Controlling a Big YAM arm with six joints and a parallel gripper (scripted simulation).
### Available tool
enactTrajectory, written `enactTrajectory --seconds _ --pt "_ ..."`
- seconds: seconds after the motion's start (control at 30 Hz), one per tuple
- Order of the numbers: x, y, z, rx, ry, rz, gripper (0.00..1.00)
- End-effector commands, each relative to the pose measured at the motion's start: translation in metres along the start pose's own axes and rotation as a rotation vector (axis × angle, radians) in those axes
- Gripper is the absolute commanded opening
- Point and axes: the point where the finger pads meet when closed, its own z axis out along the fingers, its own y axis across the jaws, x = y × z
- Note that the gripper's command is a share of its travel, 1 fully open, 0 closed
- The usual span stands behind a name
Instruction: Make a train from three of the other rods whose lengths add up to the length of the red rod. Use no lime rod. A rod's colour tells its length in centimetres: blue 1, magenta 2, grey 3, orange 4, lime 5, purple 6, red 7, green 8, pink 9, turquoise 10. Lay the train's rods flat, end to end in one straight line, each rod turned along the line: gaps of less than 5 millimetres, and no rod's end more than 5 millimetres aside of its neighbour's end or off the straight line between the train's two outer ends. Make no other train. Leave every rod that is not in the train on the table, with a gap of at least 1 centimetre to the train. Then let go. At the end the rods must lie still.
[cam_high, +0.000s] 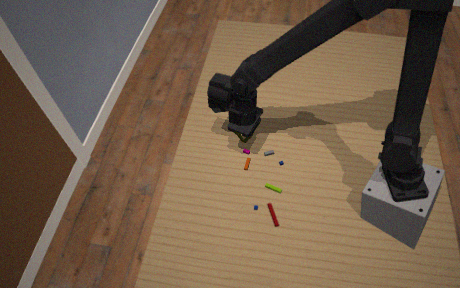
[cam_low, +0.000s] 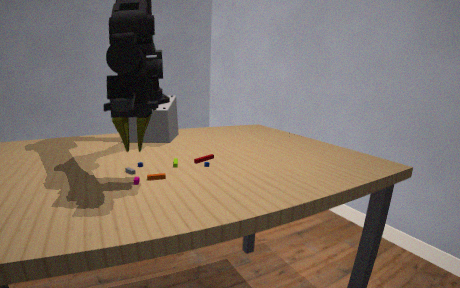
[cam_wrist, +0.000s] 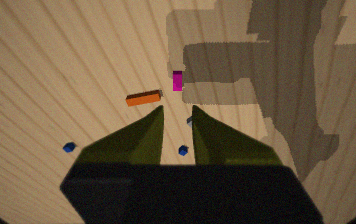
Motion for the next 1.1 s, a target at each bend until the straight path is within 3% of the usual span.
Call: enactTrajectory --seconds 0.0,1.07 --pt "-0.008 0.002 -0.006 -0.003 -0.019 -0.010 0.24" --pt "-0.002 -0.002 0.023 0.000 -0.007 -0.003 0.24"
